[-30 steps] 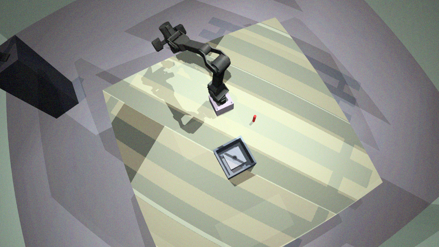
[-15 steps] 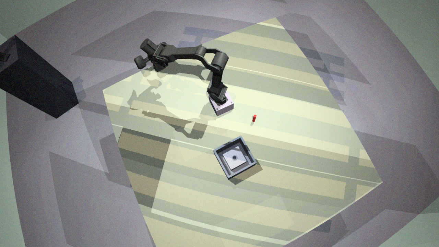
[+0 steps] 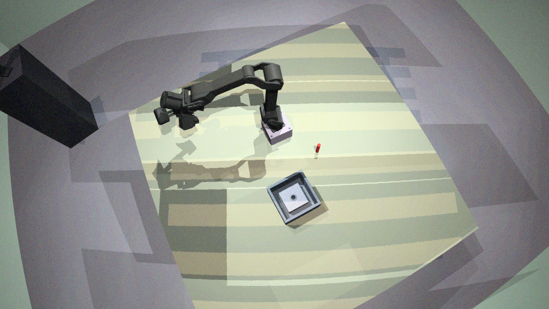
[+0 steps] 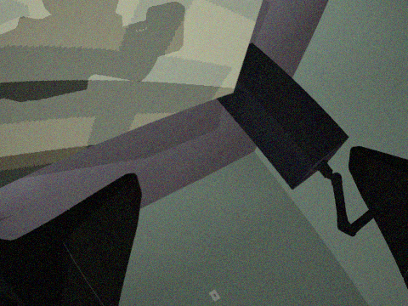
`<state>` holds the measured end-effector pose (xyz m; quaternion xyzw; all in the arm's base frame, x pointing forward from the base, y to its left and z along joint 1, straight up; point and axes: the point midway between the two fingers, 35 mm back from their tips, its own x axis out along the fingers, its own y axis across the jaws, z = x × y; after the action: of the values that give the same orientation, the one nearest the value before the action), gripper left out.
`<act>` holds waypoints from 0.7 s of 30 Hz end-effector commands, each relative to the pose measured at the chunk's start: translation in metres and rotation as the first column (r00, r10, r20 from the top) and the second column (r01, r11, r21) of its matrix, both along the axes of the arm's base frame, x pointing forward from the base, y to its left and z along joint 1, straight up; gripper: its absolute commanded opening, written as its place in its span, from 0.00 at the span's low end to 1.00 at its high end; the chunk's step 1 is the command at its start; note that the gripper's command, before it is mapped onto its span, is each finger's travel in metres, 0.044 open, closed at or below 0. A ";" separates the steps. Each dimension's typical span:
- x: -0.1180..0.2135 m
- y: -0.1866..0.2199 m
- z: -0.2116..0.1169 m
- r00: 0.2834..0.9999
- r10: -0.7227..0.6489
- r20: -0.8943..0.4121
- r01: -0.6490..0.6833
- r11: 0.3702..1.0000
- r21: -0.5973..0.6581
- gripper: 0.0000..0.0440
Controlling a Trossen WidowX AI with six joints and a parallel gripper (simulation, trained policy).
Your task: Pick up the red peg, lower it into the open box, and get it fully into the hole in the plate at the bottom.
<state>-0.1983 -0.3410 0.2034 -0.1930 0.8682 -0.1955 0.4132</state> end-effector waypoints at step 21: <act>0.299 -0.002 0.007 0.856 0.104 0.507 -0.007 0.982 -0.190 1.00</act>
<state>0.0661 -0.3572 0.2085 -0.2060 0.7222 -0.2952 0.5906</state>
